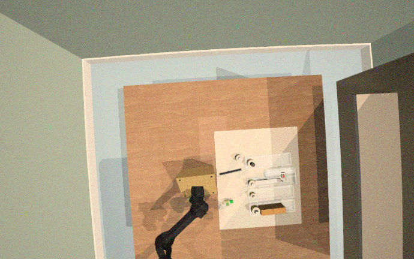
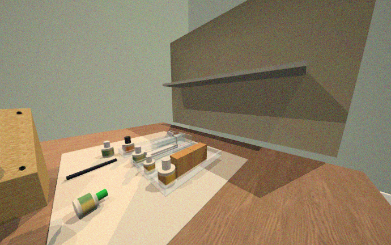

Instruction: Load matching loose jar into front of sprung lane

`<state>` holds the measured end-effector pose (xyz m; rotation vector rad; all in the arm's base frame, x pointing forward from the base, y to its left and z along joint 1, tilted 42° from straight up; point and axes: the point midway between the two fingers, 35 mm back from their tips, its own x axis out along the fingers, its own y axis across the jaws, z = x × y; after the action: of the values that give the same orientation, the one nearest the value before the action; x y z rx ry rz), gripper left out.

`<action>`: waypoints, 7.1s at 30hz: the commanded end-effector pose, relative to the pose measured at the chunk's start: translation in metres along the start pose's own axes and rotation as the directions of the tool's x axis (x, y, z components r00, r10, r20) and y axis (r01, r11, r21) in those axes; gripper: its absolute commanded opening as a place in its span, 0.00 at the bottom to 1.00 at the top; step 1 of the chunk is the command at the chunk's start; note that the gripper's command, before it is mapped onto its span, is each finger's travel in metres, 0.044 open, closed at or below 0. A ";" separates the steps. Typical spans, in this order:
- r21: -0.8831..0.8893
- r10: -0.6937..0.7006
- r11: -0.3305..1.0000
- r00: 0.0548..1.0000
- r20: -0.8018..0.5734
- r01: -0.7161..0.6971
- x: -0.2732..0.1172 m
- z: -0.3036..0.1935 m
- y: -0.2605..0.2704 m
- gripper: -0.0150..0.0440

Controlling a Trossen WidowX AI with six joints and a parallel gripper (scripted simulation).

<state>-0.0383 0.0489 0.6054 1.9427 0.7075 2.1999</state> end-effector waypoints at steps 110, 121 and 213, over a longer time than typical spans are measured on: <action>0.061 0.277 -0.958 -0.959 -0.061 -0.281 -0.699 0.257 -0.301 1.00; 0.061 0.277 -0.958 -0.959 -0.061 -0.281 -0.701 0.257 -0.300 0.64; 0.024 0.286 -0.957 -0.956 -0.063 -0.288 -0.630 0.277 -0.146 0.25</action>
<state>0.2987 0.0044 -0.0092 -0.6910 1.3932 -0.4082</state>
